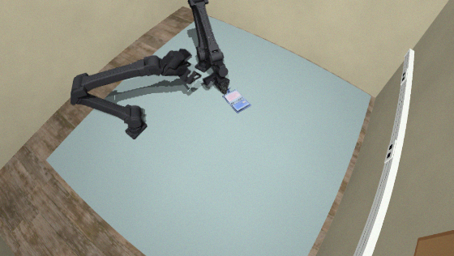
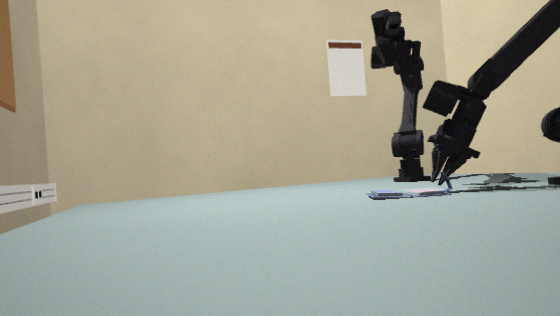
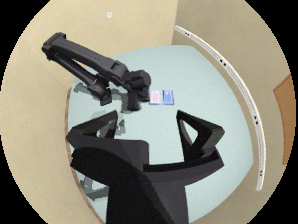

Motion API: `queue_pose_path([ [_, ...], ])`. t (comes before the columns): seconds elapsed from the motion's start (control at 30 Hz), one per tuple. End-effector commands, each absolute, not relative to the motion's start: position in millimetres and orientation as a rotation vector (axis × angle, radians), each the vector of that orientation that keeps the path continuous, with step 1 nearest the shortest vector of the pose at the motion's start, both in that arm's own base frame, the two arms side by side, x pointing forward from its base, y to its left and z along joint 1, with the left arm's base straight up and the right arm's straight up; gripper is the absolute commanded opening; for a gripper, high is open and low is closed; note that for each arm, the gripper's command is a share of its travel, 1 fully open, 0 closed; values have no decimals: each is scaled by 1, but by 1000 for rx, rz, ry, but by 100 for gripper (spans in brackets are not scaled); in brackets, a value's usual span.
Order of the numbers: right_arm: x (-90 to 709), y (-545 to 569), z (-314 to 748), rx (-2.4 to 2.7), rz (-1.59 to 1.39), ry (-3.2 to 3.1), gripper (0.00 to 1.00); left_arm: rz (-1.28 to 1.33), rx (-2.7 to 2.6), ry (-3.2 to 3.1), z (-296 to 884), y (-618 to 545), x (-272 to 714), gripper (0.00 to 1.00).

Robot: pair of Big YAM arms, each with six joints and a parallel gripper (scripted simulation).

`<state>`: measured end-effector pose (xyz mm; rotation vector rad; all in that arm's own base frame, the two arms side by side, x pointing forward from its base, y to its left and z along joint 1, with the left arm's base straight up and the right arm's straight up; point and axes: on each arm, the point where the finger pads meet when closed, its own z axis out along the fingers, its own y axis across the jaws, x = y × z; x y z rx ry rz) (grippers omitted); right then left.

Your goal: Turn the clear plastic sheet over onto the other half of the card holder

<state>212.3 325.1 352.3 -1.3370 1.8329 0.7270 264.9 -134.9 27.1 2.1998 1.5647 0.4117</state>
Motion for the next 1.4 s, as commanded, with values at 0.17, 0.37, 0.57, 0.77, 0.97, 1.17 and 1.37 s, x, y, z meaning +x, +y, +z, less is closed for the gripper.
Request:
queue_pose_path([
  [0.17, 215, 329, 383, -1327, 727, 1767, 100, 428, 2176, 1541, 25, -143, 284, 16],
  [0.37, 215, 329, 383, -1327, 727, 1767, 100, 435, 2160, 1533, 29, -144, 285, 12],
  [0.57, 215, 329, 383, -1327, 727, 1767, 100, 423, 2180, 1545, 23, -140, 277, 3],
  [0.77, 215, 329, 383, -1327, 727, 1767, 100, 413, 2197, 1555, 16, -137, 270, 1],
  [0.97, 215, 329, 383, -1327, 727, 1767, 100, 428, 2185, 1544, 32, -143, 289, 1],
  [1.17, 215, 329, 383, -1327, 727, 1767, 100, 422, 2174, 1551, 44, -150, 302, 1],
  [1.37, 215, 329, 383, -1327, 727, 1767, 100, 427, 2176, 1547, 48, -150, 306, 1],
])
